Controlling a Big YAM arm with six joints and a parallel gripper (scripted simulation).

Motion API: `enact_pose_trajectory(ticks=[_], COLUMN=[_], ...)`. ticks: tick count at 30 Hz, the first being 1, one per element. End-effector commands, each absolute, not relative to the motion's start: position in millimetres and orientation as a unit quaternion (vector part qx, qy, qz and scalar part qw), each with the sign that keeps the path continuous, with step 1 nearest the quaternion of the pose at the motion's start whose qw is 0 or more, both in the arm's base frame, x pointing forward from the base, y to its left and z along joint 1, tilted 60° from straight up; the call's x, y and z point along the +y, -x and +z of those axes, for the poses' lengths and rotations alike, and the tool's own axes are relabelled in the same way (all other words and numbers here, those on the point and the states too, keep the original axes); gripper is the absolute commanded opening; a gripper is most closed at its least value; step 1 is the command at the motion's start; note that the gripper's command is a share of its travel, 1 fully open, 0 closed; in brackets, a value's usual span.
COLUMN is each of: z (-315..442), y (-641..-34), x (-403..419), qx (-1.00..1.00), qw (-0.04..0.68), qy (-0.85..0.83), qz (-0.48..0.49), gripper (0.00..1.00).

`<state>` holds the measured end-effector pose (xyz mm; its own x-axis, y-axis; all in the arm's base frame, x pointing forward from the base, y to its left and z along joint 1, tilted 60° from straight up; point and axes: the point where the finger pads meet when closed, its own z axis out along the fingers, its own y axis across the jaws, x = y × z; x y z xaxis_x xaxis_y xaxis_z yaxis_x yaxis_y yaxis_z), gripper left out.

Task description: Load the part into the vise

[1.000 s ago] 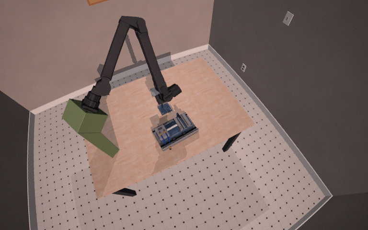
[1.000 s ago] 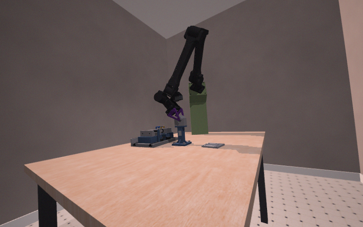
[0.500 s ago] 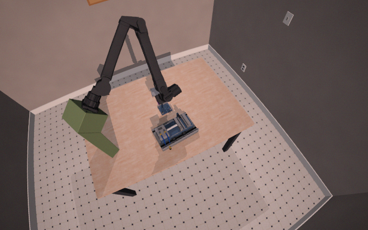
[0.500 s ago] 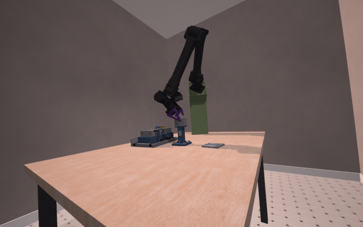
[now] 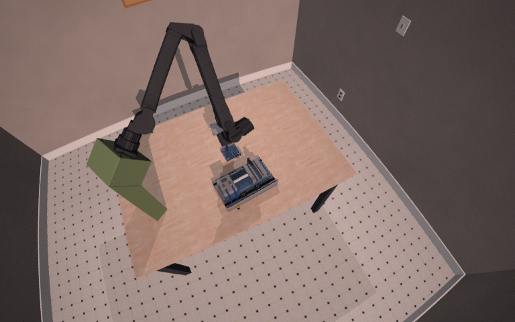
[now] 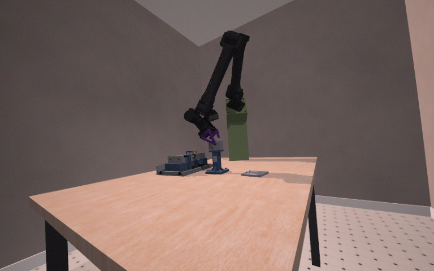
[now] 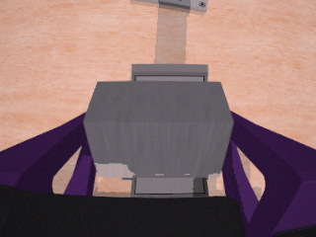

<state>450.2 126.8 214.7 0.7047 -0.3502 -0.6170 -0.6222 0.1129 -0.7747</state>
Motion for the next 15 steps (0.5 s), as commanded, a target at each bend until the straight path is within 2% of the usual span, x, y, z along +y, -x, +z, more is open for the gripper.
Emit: enact_pose_trajectory(ticks=[1,15], z=[215,233], y=[-441,-433], x=[110,108], qx=[0.354,0.343], qw=[0.665,0.670], qy=[0.645,0.648], qz=[0.130,0.118], gripper=[0.00,0.00])
